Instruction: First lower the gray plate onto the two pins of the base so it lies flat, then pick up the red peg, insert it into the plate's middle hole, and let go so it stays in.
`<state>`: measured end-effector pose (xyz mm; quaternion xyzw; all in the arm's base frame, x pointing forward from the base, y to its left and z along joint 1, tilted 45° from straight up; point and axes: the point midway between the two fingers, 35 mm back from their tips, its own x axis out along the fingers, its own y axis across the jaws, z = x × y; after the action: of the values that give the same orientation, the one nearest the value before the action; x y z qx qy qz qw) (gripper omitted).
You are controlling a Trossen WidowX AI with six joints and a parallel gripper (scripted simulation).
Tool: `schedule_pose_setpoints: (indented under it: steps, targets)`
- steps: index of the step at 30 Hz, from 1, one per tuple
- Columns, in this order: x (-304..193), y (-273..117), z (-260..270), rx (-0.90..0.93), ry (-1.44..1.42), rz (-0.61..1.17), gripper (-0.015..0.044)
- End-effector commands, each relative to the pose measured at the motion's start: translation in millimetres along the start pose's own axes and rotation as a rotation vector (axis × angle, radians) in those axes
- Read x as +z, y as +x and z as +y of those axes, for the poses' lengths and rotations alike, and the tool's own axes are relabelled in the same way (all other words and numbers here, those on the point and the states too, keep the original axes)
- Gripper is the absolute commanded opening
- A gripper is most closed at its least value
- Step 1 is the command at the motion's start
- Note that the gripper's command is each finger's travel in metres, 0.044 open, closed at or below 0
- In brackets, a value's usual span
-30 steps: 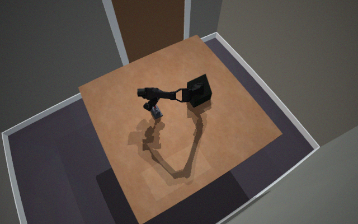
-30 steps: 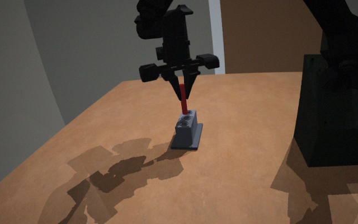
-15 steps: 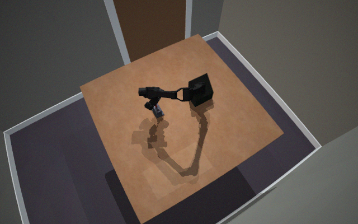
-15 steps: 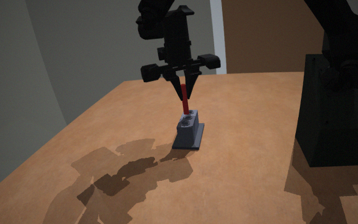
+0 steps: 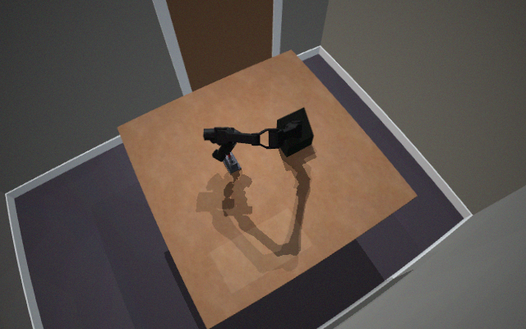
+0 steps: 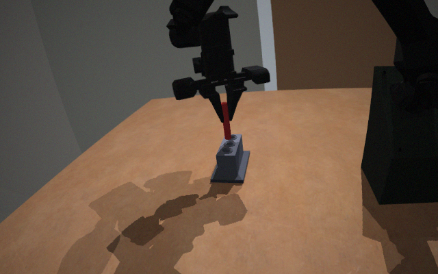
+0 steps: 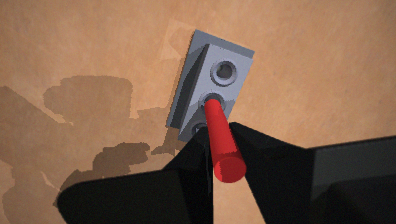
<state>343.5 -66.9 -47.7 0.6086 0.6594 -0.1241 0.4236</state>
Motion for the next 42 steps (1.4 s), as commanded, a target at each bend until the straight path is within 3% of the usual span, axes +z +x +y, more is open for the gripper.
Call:
schedule_pose_setpoints:
  steps: [1,42]
  targets:
    - [0,-1,0,-0.001,0.0,-0.002,0.0]
    - [-1,17,-3,-0.003,-0.001,-0.004,0.0]
